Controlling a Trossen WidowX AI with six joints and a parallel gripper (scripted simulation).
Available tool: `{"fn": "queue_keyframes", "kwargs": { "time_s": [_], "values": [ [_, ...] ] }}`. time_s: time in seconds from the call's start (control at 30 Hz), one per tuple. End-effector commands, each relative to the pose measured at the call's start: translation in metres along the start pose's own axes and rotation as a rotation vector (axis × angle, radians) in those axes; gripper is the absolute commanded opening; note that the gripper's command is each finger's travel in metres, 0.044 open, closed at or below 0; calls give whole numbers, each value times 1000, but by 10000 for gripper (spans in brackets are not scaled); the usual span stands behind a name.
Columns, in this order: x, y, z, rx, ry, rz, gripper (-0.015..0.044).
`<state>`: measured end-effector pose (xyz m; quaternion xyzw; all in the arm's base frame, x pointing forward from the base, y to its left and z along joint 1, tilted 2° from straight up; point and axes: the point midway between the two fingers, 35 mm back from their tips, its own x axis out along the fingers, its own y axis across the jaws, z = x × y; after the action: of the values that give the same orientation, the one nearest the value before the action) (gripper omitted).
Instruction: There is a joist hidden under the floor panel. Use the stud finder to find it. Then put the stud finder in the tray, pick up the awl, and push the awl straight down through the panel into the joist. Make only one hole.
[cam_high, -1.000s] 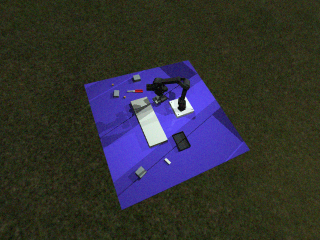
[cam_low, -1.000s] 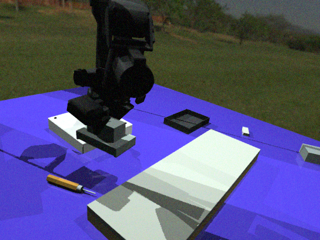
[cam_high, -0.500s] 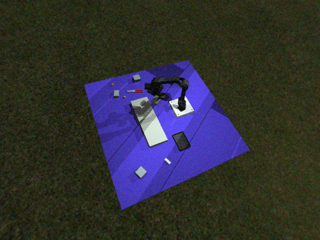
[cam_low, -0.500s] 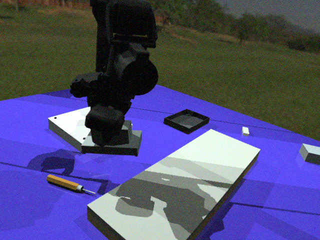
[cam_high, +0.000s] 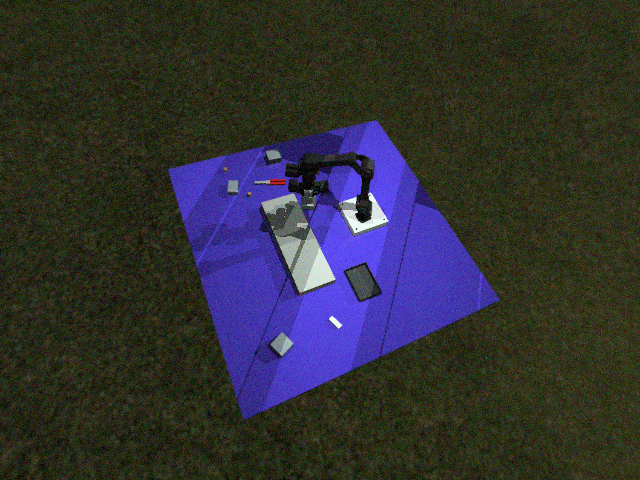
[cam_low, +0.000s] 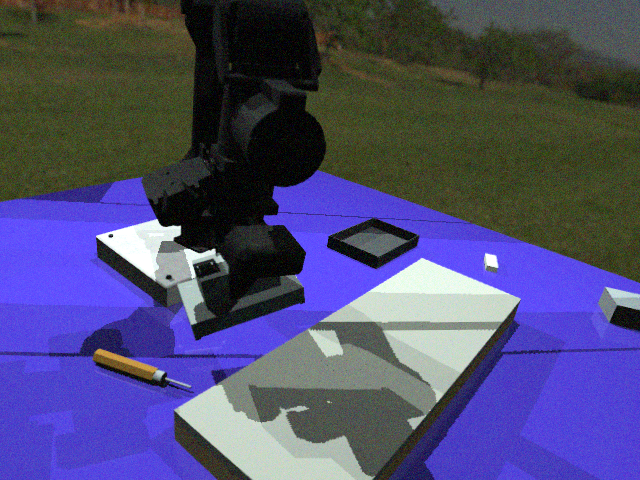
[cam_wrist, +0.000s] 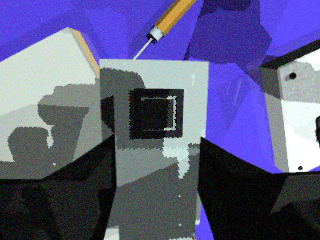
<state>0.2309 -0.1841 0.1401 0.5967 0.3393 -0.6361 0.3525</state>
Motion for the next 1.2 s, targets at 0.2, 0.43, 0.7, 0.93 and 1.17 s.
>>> {"fn": "queue_keyframes", "kwargs": {
  "time_s": [0.2,0.43,0.7,0.93,1.17],
  "values": [
    [-5,22,-3,-340,21,69,0],
    [-7,36,-4,-583,20,116,0],
    [-11,52,-6,-859,5,173,0],
    [-14,65,-7,-1102,-21,223,0],
    [-18,79,-9,-1344,-60,272,0]
  ]
}}
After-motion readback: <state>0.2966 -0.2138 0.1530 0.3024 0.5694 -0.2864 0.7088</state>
